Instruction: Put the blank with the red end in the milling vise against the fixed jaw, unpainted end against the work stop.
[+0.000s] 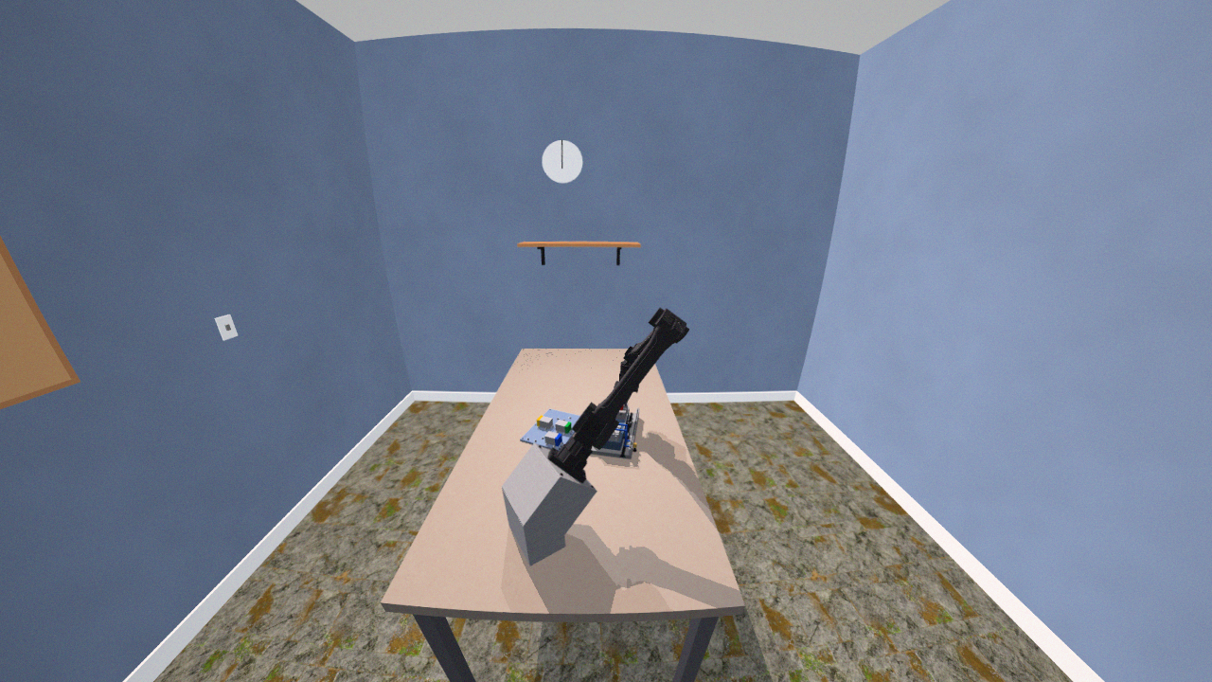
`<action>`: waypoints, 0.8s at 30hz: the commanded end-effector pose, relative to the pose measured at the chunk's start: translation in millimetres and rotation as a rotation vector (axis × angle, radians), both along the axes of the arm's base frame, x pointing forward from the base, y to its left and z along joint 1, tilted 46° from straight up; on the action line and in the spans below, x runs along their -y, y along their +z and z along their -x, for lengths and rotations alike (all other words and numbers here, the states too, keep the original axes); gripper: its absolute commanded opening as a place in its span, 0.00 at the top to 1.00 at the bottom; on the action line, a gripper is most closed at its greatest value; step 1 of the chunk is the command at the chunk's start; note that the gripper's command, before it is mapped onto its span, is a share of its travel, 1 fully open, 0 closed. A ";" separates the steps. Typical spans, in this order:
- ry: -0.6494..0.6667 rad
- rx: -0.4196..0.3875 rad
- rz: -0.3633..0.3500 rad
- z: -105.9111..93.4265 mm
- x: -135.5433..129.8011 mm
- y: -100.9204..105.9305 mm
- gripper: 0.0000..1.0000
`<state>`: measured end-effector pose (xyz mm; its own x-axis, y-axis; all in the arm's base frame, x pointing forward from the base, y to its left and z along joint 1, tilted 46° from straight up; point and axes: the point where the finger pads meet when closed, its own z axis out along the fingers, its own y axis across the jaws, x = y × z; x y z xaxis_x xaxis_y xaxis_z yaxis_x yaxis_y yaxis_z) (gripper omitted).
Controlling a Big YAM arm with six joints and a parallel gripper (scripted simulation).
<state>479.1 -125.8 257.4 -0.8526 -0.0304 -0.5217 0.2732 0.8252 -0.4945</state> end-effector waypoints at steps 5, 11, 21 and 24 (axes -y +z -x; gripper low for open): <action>0.011 0.001 0.003 8.0 -2.5 8.2 1.00; 0.011 0.029 -0.001 5.8 -12.8 22.7 1.00; 0.011 0.055 -0.001 9.2 -22.8 48.1 1.00; 0.011 0.055 -0.001 12.9 -27.1 53.5 1.00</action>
<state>459.7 -111.6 272.0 -0.8621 -0.0360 -0.5054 0.2598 0.8249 -0.5021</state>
